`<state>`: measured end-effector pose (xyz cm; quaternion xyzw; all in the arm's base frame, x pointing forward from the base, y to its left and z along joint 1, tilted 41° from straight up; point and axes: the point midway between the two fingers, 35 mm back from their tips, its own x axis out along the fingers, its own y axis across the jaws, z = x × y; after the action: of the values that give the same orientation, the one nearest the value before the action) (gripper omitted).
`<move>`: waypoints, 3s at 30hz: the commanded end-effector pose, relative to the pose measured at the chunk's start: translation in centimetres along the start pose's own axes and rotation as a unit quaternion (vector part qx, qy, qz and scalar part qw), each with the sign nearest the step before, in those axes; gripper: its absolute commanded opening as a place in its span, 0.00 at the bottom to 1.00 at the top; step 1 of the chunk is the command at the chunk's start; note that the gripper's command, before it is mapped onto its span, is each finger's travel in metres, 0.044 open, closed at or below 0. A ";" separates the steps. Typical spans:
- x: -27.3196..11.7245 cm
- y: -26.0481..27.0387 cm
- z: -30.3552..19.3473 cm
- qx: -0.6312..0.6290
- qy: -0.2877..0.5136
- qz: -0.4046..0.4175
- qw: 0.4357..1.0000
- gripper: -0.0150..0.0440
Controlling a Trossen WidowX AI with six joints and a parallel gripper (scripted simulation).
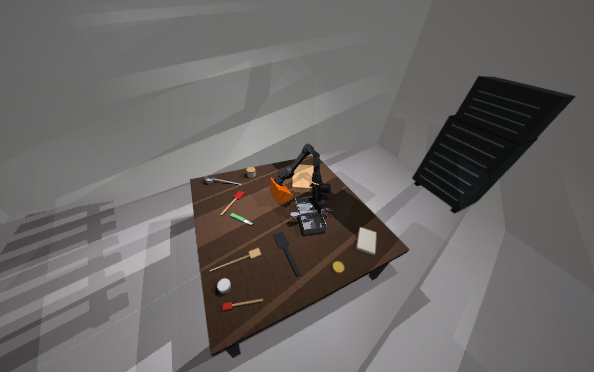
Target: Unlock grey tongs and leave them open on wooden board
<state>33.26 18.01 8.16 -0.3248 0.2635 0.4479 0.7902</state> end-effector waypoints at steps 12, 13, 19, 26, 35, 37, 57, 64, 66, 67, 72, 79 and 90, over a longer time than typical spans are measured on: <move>2.7 0.2 -0.2 0.002 0.001 0.000 1.000 0.69; 2.8 0.2 -0.2 0.002 0.001 0.000 1.000 0.69; 2.7 0.3 -0.1 0.000 0.000 0.001 1.000 0.65; 2.7 0.3 -0.1 0.000 0.000 0.001 1.000 0.34; 2.7 0.3 -0.1 0.000 0.000 0.001 1.000 0.10; 2.7 0.3 -0.1 0.000 0.000 0.001 1.000 0.02; -3.9 -3.6 -0.2 0.001 0.003 -0.001 1.000 0.00; -3.7 -3.6 -0.2 -0.003 0.009 0.023 1.000 0.00; -3.6 -3.6 -0.3 -0.005 0.012 0.038 0.999 0.00; -3.5 -3.6 -0.3 -0.006 0.014 0.045 0.999 0.00; -3.3 -3.7 -0.3 -0.009 0.019 0.081 0.997 0.00; -3.1 -3.7 -0.3 -0.011 0.021 0.130 0.991 0.00; -3.1 -3.9 -0.2 -0.008 0.015 0.204 0.979 0.00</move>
<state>34.94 14.93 11.04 -0.2875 0.3297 0.5818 0.6857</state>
